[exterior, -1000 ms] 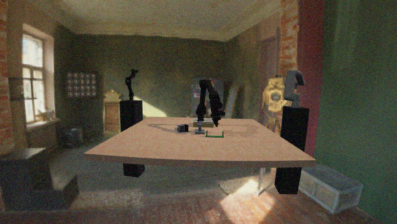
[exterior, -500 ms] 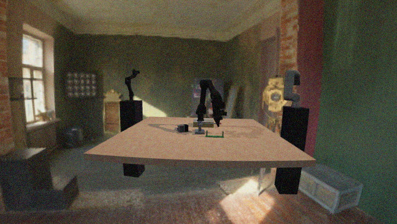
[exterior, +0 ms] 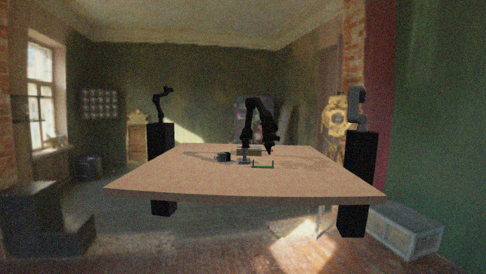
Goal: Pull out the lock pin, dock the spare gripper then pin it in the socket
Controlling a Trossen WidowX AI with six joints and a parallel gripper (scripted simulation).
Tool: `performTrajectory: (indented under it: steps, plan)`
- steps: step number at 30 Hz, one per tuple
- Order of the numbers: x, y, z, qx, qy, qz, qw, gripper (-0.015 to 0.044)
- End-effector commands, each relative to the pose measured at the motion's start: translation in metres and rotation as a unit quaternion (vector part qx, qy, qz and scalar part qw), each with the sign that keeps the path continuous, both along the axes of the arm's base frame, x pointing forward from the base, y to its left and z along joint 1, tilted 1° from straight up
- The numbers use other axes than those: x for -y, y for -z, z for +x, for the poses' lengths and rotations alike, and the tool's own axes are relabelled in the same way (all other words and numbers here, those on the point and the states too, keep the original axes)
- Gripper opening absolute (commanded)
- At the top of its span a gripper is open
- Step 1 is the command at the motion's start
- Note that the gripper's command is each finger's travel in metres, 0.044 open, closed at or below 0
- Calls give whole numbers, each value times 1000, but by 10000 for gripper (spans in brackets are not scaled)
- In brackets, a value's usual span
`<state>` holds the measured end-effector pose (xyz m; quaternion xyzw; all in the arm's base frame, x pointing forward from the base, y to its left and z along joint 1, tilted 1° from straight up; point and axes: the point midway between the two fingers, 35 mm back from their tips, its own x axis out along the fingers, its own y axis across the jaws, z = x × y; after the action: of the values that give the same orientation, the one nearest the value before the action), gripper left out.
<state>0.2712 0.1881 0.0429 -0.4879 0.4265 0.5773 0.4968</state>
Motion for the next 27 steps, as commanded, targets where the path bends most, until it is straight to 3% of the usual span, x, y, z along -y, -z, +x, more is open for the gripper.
performTrajectory:
  steps: [1,27]
  plan:
    - [-3,-1,1,1,2,-3,1000,0]
    - [-5,-24,-4,-13,0,-8,1000,0]
